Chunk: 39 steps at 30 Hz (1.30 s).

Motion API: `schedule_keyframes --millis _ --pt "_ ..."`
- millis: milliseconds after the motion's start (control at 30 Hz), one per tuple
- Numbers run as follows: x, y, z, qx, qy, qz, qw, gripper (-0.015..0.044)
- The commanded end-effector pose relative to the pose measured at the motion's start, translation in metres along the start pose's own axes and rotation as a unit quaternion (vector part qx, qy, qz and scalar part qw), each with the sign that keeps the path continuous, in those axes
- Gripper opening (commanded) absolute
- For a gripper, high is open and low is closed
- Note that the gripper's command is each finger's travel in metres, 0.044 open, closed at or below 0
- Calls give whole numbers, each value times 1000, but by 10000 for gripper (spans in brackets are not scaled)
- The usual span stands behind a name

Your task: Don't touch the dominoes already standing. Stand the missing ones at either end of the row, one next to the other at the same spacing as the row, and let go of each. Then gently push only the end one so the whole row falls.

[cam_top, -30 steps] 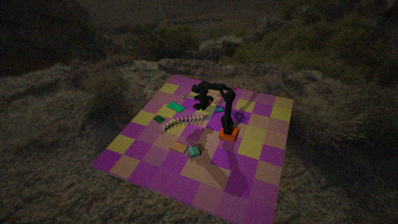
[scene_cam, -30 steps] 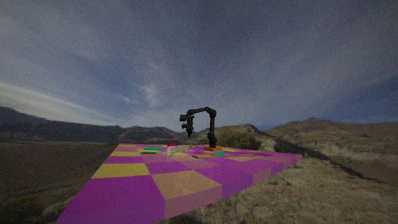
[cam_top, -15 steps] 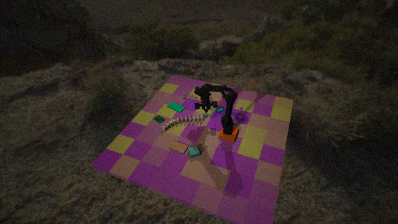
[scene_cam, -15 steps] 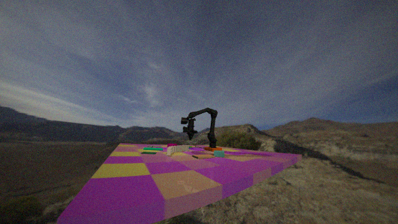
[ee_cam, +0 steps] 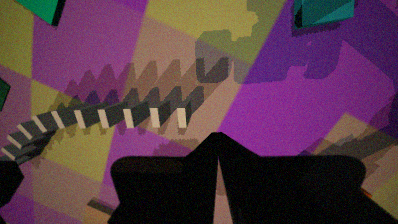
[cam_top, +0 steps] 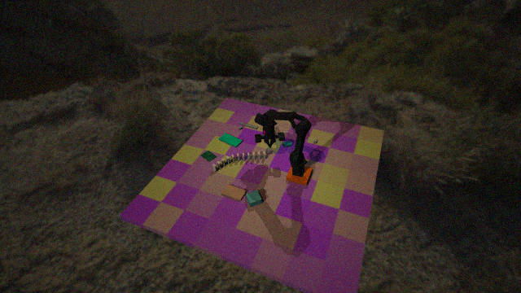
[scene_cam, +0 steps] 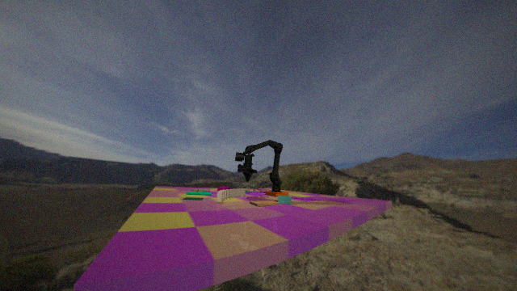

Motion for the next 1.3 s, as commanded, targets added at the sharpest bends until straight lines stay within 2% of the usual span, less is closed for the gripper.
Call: schedule_keyframes --millis 0,833,900,1067,1267 --pt "0 1 0 -3 0 2 1000 0" --pt "0 1 0 -3 0 2 1000 0" --pt "1 2 11 -3 0 2 1000 0" --pt "0 -1 78 -3 0 2 1000 0" --pt "0 -1 80 -3 0 2 1000 0"
Point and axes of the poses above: the point midway between the two fingers, 35 mm back from their tips, its own z axis out along the fingers, its own x axis across the jaws, y = z × x, the point moved 2 cm from there along -z, back along the fingers, and after that the axes turned 14 degrees about -z, right-handed, at the moved point
